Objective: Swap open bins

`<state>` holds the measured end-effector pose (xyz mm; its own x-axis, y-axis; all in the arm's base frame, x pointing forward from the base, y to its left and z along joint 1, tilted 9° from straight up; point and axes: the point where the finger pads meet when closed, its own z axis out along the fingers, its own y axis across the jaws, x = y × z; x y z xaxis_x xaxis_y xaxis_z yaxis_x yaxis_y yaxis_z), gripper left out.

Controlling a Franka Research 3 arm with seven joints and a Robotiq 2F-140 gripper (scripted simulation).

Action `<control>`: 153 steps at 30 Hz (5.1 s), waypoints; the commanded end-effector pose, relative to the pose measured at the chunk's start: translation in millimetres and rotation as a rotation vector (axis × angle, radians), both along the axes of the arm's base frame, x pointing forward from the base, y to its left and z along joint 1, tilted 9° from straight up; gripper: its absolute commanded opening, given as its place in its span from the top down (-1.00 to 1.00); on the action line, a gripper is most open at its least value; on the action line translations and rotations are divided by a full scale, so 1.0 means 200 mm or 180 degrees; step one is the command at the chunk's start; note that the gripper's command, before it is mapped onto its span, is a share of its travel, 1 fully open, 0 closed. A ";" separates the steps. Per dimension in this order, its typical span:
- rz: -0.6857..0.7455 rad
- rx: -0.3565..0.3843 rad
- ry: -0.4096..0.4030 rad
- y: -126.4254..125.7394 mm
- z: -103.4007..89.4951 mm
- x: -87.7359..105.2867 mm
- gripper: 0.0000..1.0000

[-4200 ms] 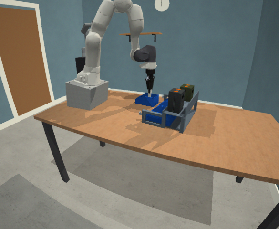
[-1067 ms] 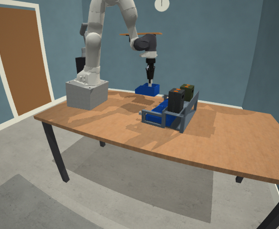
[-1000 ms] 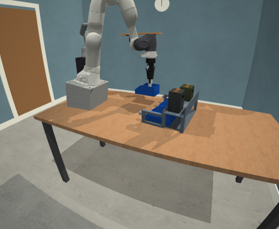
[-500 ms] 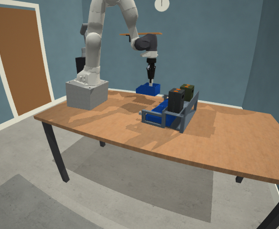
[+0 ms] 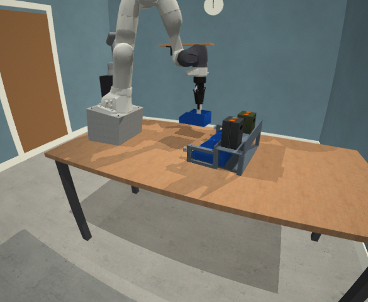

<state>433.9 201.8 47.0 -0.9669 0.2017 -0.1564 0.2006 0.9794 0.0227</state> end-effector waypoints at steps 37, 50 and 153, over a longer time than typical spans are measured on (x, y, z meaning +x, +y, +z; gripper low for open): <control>-0.0018 0.0010 -0.0005 0.02 -0.35 0.07 1.00; -0.0018 0.0010 -0.0005 0.02 -0.38 0.07 1.00; -0.0018 0.0010 -0.0005 0.01 -0.41 0.09 0.69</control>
